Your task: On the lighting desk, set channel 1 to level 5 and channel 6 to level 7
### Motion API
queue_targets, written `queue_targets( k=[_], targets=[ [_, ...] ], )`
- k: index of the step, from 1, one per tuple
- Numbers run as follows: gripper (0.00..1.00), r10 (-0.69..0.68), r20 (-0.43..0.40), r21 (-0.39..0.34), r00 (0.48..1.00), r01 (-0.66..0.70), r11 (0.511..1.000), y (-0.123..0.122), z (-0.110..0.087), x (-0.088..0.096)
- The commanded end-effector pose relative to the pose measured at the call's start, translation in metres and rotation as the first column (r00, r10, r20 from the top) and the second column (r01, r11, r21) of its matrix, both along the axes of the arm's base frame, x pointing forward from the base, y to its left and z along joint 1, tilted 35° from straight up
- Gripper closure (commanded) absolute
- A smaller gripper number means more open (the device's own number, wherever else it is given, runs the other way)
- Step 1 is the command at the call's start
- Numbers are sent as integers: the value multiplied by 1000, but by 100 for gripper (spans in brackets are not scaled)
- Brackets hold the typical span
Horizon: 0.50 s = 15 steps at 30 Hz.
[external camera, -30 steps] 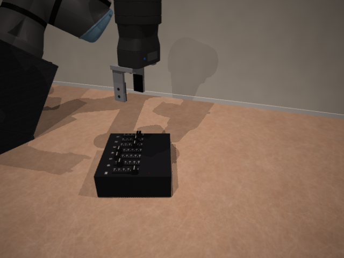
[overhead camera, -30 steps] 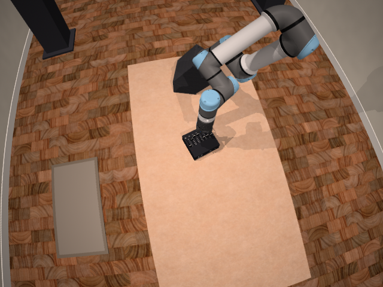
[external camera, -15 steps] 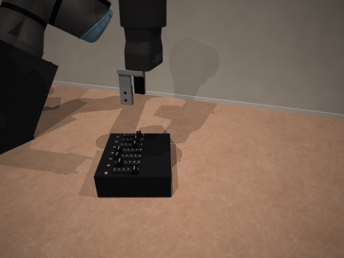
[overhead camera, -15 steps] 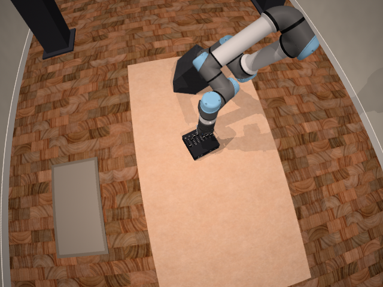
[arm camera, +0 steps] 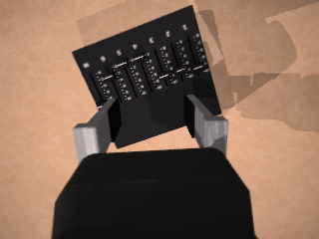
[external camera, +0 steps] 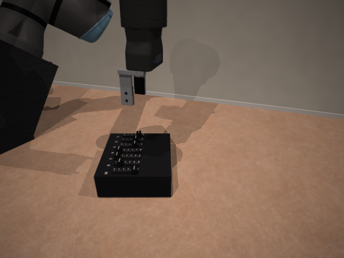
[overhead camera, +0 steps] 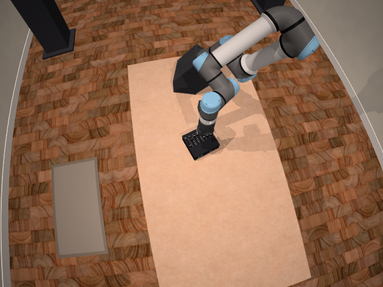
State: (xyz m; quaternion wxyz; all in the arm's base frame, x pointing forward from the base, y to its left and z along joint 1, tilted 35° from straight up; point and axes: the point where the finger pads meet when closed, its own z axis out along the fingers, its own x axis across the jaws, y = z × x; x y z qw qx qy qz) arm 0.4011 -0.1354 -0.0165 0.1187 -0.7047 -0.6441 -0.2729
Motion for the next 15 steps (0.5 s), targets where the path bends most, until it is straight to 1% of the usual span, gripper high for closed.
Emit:
queue_targets(
  k=[1,15],
  targets=[
    [0,0,1,-1,1000,0,1000,-1,0,0],
    [0,-19,-11,4,1000,19,1000,1,0,0]
  ],
)
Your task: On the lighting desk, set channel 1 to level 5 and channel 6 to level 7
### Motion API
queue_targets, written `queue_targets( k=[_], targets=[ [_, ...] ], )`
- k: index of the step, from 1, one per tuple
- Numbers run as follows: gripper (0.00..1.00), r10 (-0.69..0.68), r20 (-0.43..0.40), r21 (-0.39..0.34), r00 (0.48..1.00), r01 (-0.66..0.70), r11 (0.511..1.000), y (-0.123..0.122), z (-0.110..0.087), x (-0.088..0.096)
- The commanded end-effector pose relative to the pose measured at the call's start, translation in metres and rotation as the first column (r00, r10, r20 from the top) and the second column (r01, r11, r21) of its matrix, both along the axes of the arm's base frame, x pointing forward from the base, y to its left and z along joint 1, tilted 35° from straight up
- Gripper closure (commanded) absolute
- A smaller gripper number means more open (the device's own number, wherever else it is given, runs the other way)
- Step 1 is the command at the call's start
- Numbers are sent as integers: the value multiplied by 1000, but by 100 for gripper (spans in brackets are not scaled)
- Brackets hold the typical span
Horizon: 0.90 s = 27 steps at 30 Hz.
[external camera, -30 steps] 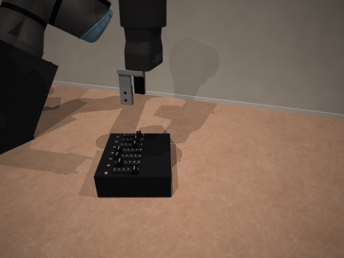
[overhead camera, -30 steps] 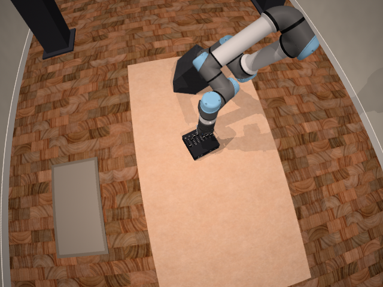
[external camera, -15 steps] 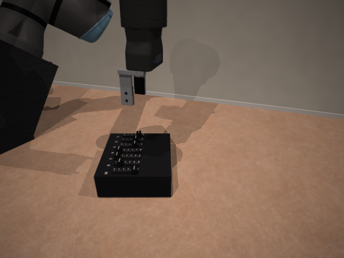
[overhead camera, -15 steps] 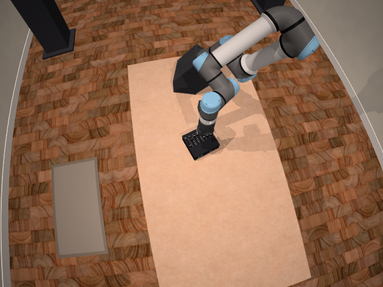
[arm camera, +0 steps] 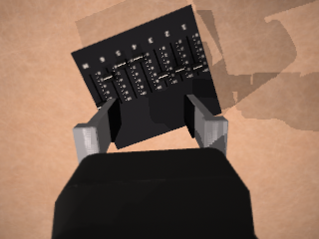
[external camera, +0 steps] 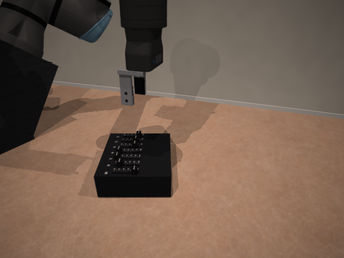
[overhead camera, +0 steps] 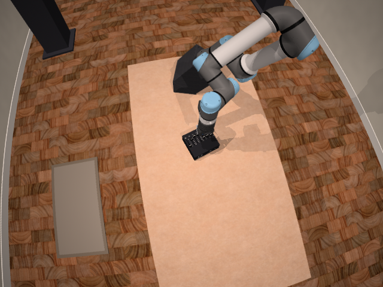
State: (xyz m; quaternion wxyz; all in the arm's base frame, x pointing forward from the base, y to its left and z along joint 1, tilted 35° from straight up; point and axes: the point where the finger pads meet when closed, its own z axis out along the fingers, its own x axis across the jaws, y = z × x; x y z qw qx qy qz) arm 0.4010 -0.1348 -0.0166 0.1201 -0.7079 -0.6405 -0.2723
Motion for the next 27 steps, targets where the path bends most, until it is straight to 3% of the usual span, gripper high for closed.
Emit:
queue_targets(
  k=[1,17,27],
  targets=[
    [0,-15,-8,3,1000,15,1000,0,0,0],
    [0,-161,-106,37,981,166,985,10,-1,-1],
    [0,-350,-247,59,903,375,925,23,-2,0]
  ],
)
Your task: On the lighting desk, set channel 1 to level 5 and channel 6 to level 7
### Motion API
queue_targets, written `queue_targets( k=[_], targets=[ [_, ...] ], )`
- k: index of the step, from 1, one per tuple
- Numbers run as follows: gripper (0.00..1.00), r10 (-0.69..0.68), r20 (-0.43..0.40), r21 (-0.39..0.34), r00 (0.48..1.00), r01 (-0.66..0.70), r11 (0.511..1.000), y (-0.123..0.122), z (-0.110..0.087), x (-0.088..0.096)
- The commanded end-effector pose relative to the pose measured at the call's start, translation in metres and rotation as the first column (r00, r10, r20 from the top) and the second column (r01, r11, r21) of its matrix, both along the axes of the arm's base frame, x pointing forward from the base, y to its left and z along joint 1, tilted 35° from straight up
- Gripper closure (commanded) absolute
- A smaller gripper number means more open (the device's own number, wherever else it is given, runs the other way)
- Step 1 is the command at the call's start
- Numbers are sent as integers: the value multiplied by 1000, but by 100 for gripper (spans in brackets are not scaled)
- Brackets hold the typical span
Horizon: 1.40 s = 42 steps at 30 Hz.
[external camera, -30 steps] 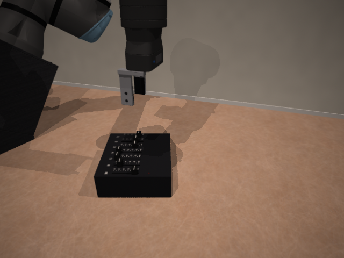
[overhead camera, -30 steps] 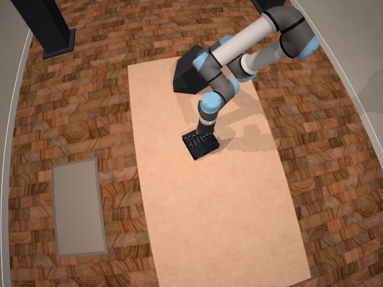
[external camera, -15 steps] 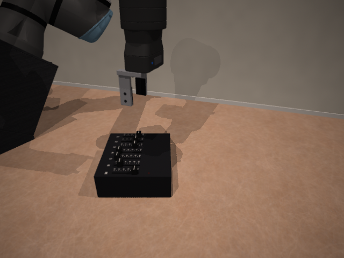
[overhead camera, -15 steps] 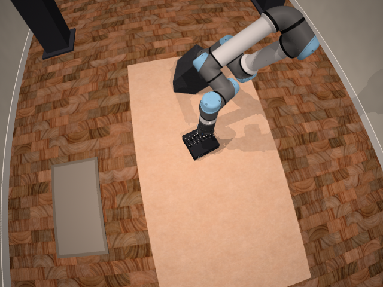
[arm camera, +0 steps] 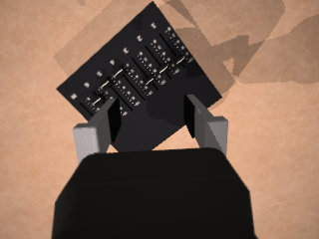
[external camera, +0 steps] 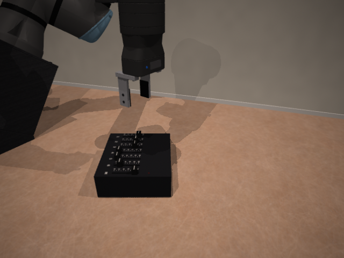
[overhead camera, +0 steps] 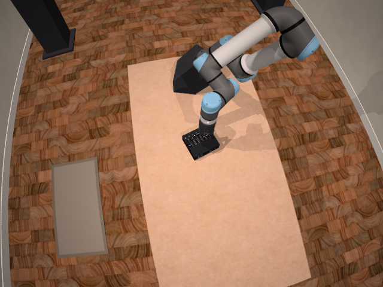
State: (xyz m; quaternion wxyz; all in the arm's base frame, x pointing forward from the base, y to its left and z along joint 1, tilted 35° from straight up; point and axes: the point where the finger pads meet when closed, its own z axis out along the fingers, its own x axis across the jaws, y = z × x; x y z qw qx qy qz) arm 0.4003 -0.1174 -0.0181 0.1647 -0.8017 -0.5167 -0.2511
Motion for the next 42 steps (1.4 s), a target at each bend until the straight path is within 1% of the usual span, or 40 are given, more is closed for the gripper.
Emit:
queue_targets(
  k=[1,3,5,10,15,20,22,28,32,37,39,42],
  targets=[
    [0,-131,-86,26,988,134,991,8,0,0],
    [0,-182,-121,36,976,188,982,11,-1,1],
    [0,-182,-121,36,976,188,982,11,-1,1],
    [0,-314,-219,52,924,332,942,19,-1,2],
    [0,-442,-326,52,836,483,874,28,-2,4],
    [0,-556,-434,33,709,629,777,37,-3,6],
    [0,-556,-434,33,709,629,777,37,-3,6],
    [0,-656,-553,-19,514,779,627,46,-5,9],
    [0,-694,-621,-70,365,856,512,52,-7,12],
    [0,-708,-685,-147,170,920,362,58,-9,14],
    [0,-708,-685,-147,170,920,362,58,-9,14],
    [0,-699,-713,-197,53,942,273,61,-11,16]
  ],
)
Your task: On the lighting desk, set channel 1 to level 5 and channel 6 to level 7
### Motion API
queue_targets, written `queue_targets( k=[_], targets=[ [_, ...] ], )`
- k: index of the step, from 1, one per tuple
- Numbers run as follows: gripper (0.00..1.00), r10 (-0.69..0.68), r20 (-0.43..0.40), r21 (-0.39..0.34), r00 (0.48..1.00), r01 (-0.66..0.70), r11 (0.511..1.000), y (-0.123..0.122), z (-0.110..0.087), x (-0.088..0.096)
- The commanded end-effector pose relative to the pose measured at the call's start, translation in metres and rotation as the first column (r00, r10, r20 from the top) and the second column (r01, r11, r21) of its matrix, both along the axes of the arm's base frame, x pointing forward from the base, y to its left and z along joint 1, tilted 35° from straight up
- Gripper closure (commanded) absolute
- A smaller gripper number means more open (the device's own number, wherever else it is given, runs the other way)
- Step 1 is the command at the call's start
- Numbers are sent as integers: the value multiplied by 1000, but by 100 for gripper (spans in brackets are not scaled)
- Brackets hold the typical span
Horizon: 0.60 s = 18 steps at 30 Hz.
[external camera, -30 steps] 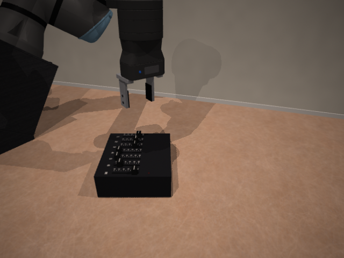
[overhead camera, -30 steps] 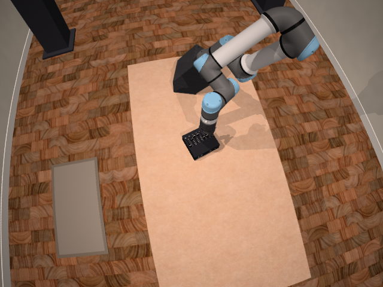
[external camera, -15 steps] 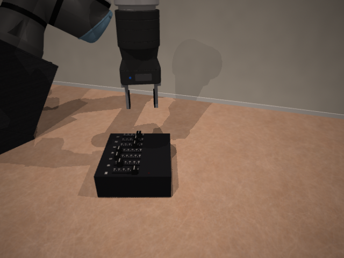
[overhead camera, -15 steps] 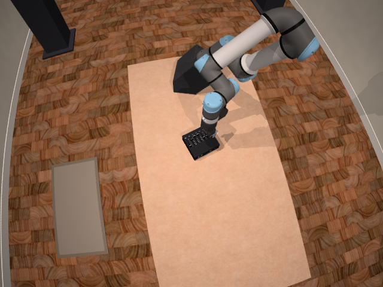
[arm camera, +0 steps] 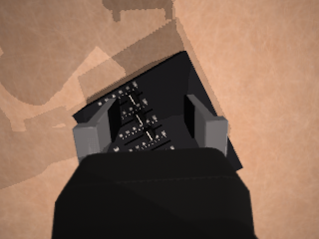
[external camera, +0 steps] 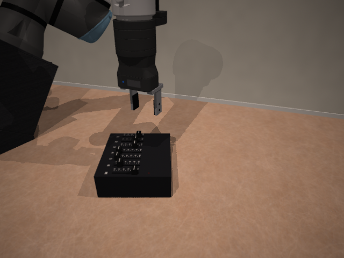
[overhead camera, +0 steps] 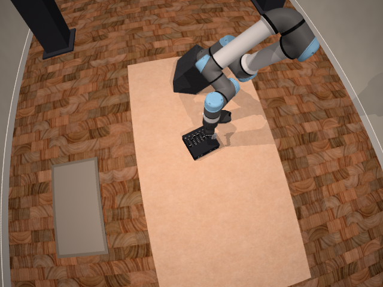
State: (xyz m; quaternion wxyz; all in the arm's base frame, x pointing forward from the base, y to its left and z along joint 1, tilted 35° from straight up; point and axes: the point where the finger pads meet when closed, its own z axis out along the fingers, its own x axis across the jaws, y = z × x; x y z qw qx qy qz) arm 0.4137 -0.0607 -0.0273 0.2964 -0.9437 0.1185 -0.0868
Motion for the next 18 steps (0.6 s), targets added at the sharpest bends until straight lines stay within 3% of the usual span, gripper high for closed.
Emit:
queue_targets(
  k=[1,12,14,18],
  targets=[
    [0,-175,-119,20,977,179,984,5,-2,3],
    [0,-450,-338,38,826,490,871,13,-9,6],
    [0,-450,-338,38,826,490,871,13,-9,6],
    [0,-517,-401,29,756,574,818,15,-11,6]
  ],
)
